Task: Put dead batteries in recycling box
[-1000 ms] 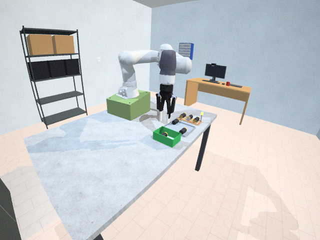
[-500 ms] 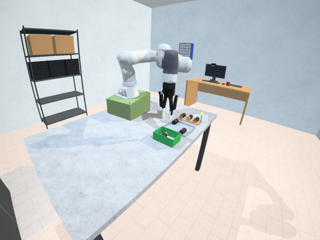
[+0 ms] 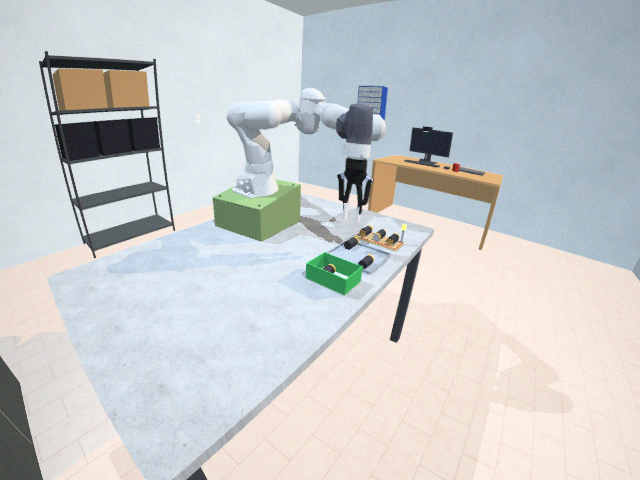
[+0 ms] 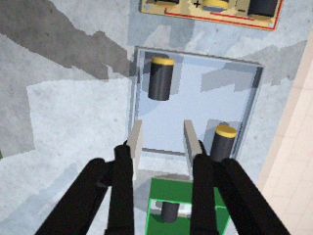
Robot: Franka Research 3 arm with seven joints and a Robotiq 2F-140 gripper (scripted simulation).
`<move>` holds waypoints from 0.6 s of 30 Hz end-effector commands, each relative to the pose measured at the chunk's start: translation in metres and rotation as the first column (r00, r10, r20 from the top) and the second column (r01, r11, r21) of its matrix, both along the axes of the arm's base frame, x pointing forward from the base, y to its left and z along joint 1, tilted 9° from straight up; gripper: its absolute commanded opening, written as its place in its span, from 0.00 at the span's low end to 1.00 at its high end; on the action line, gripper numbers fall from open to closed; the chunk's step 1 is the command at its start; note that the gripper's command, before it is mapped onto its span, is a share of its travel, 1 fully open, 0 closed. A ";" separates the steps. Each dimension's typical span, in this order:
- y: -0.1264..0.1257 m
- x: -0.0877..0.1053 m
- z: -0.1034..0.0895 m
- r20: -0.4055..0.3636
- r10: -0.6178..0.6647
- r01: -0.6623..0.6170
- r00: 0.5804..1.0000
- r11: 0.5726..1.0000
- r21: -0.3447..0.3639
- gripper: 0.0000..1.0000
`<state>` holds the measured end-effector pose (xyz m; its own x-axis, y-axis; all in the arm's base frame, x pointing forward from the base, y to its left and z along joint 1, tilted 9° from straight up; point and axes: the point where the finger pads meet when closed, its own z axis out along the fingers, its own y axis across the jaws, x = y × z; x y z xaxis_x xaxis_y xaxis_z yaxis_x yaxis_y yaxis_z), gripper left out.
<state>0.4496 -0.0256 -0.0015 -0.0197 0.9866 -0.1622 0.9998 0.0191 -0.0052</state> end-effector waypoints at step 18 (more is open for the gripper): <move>0.038 -0.005 -0.007 0.022 -0.125 0.125 0.992 0.992 0.000 0.29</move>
<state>0.4448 0.0127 -0.0080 0.0716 0.9840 -0.1633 0.9974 -0.0710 0.0101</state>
